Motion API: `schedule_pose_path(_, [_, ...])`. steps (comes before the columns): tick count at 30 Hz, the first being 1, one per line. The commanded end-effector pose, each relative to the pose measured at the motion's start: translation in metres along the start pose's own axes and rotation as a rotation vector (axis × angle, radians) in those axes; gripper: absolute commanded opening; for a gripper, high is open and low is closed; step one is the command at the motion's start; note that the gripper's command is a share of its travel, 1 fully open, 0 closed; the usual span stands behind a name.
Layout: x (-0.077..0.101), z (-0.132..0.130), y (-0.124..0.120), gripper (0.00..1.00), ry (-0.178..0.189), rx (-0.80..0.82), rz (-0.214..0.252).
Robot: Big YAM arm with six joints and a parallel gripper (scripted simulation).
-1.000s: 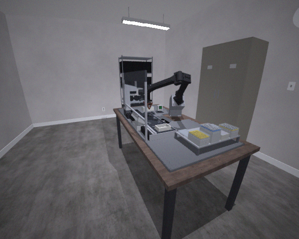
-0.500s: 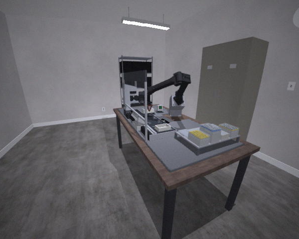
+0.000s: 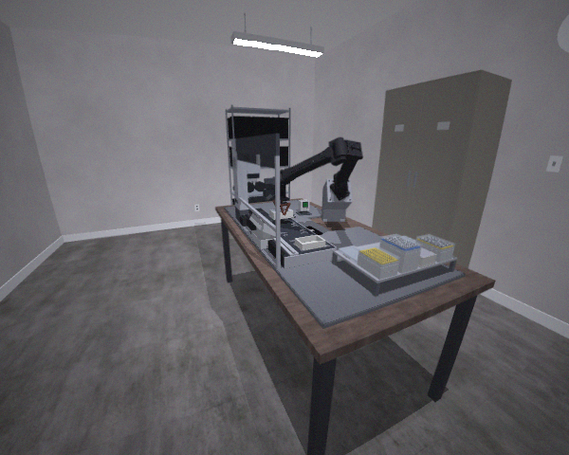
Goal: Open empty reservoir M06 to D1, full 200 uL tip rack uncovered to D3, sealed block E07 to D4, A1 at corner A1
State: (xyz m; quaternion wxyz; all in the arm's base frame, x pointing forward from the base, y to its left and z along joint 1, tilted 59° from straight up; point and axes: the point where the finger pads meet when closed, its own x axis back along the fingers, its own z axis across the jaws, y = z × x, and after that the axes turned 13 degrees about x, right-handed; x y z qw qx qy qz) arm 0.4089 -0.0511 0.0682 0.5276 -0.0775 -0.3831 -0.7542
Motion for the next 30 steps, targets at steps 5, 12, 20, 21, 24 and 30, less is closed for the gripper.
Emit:
schedule_pose_path(5, [-0.001,-0.005,0.006,0.0,-0.016,-0.012,-0.022])
schedule_pose_path(12, [-0.022,-0.002,0.001,0.0,-0.003,-0.013,-0.002])
schedule_pose_path(20, [-0.033,-0.002,0.001,0.0,-0.003,-0.014,-0.001])
schedule_pose_path(21, [-0.033,-0.002,0.001,0.0,-0.003,-0.014,-0.001])
schedule_pose_path(24, [-0.019,-0.009,0.018,0.0,-0.025,0.001,-0.042])
schedule_pose_path(30, [-0.024,-0.004,0.01,0.0,-0.013,-0.001,-0.022])
